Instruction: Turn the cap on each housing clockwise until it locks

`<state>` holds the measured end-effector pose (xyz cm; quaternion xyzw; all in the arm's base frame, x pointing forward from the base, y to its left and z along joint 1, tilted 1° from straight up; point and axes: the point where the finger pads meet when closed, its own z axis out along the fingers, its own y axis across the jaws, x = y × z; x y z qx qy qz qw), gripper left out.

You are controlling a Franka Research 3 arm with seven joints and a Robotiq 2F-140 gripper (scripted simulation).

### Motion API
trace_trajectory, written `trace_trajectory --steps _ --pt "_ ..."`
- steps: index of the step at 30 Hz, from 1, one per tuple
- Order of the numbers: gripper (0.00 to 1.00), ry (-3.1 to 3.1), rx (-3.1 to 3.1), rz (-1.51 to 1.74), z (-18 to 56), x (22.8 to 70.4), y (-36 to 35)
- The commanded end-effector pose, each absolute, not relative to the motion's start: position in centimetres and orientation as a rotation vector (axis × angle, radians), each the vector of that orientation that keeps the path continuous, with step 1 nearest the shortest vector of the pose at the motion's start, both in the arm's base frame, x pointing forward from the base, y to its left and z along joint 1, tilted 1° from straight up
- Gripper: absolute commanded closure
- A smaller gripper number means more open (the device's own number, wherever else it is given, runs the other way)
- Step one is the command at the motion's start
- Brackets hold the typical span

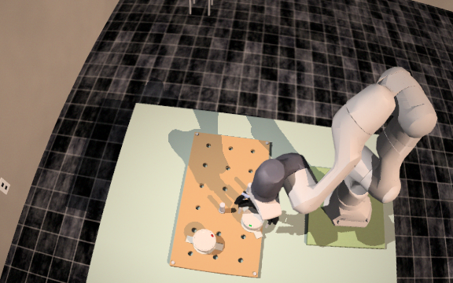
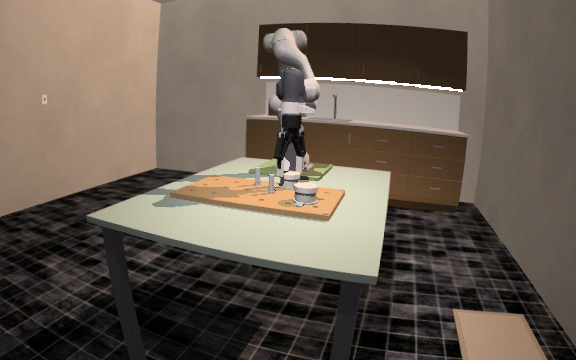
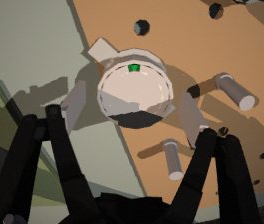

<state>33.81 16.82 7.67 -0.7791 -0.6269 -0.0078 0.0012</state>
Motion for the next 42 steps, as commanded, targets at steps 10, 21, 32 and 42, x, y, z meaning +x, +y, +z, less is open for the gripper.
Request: trace_trajectory --steps 10,21,32,42 --pt "0.22 -1.963 -2.45 -0.019 8.2 33.7 16.7" --pt "0.22 -1.963 -2.45 -0.019 9.6 33.7 16.7" --pt "0.22 -1.963 -2.45 -0.019 11.9 33.6 16.7" --pt "0.22 -1.963 -2.45 -0.019 13.4 33.6 16.7"
